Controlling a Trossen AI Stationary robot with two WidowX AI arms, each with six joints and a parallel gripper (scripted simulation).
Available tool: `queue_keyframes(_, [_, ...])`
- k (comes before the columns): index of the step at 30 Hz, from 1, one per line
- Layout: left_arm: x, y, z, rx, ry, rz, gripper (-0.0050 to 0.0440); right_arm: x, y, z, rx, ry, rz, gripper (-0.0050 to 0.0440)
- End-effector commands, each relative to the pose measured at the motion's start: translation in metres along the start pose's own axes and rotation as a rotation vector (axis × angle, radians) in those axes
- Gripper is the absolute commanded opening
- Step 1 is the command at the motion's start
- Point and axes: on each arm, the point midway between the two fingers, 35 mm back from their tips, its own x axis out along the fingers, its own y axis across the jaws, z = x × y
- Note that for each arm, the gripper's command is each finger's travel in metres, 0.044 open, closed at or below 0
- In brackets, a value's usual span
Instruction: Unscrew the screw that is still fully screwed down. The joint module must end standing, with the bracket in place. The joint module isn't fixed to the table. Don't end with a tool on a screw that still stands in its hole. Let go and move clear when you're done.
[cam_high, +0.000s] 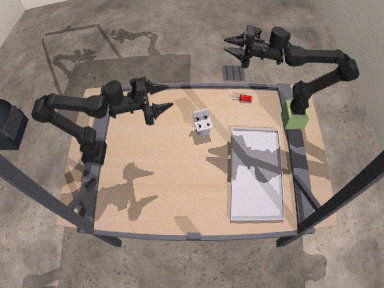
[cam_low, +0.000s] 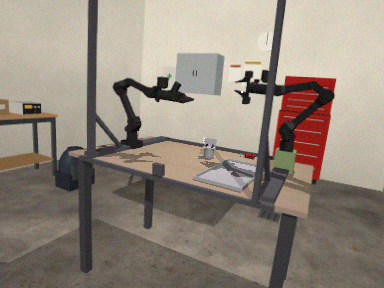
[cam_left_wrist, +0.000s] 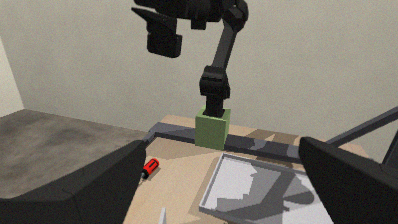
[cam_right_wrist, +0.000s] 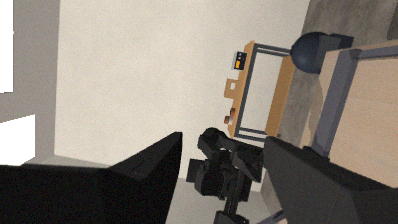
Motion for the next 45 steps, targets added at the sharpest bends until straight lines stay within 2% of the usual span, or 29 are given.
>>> queue_keyframes(1, [0.007,0.001,0.011,-0.022,-0.017,0.029,0.04,0.0,0.014,0.009,0.055,-0.023,0.026,0.0215])
queue_keyframes(3, [0.007,0.001,0.011,-0.022,-0.017,0.029,0.04,0.0,0.014,0.009,0.055,-0.023,0.026,0.0215])
queue_keyframes(8, [0.024,0.002,-0.003,-0.045,0.014,0.109,0.04,-0.004,0.004,0.03,0.207,-0.091,0.025,0.0215])
queue_keyframes(15, [0.048,0.003,-0.023,-0.077,0.061,0.222,0.04,-0.005,0.008,0.06,0.42,-0.18,0.045,0.0215])
queue_keyframes(20, [0.048,0.003,-0.023,-0.076,0.062,0.222,0.04,-0.005,0.008,0.06,0.42,-0.18,0.045,0.0215])
queue_keyframes(25, [0.061,0.002,-0.04,-0.086,0.077,0.304,0.04,-0.013,-0.001,0.079,0.57,-0.247,0.07,0.0215])
queue_keyframes(32, [0.079,0.001,-0.065,-0.096,0.106,0.42,0.04,-0.018,0.003,0.109,0.779,-0.331,0.125,0.0215])
queue_keyframes(37, [0.079,0.001,-0.065,-0.096,0.106,0.42,0.04,-0.018,0.003,0.109,0.779,-0.331,0.125,0.0215])
queue_keyframes(45, [0.092,-0.003,-0.095,-0.09,0.105,0.548,0.04,-0.034,-0.004,0.139,1.011,-0.422,0.217,0.0215])
